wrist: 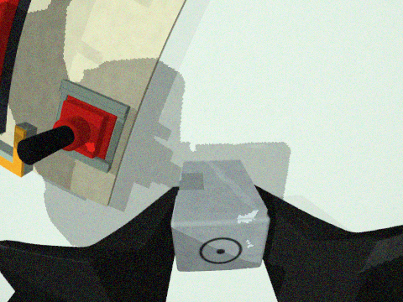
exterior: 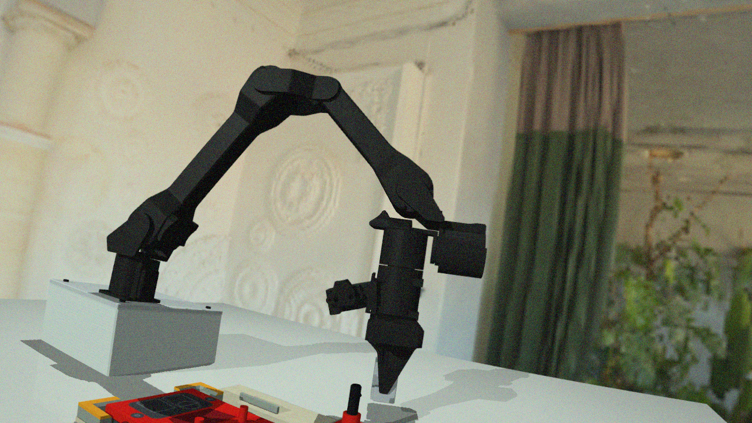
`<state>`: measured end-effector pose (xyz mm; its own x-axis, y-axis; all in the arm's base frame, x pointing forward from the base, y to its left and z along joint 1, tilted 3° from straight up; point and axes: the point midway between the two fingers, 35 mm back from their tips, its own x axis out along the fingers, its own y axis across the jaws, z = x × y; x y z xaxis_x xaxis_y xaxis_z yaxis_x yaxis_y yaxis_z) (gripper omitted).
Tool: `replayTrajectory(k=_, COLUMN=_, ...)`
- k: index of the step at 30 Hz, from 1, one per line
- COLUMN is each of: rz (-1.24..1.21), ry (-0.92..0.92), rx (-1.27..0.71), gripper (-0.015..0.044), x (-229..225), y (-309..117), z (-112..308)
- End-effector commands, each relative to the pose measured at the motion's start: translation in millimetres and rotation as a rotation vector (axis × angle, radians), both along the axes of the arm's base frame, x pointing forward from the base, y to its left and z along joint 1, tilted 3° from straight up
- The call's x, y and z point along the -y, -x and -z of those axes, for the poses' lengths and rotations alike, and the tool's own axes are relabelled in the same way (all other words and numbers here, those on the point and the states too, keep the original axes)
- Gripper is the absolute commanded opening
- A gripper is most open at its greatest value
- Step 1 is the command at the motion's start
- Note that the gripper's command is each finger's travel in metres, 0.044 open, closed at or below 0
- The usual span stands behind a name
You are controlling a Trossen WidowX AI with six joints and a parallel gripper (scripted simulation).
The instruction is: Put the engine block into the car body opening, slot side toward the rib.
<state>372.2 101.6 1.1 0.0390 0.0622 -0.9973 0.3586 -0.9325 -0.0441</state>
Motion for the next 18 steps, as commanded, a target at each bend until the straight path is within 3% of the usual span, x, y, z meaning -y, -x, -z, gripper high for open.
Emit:
replayTrajectory(k=1, rz=0.003, ry=-0.003, rx=-0.001, gripper=0.0, x=-1.0, y=0.6, z=9.0)
replayTrajectory(k=18, rz=0.003, ry=-0.003, rx=-0.002, gripper=0.0, x=-2.7, y=-0.2, z=35.4)
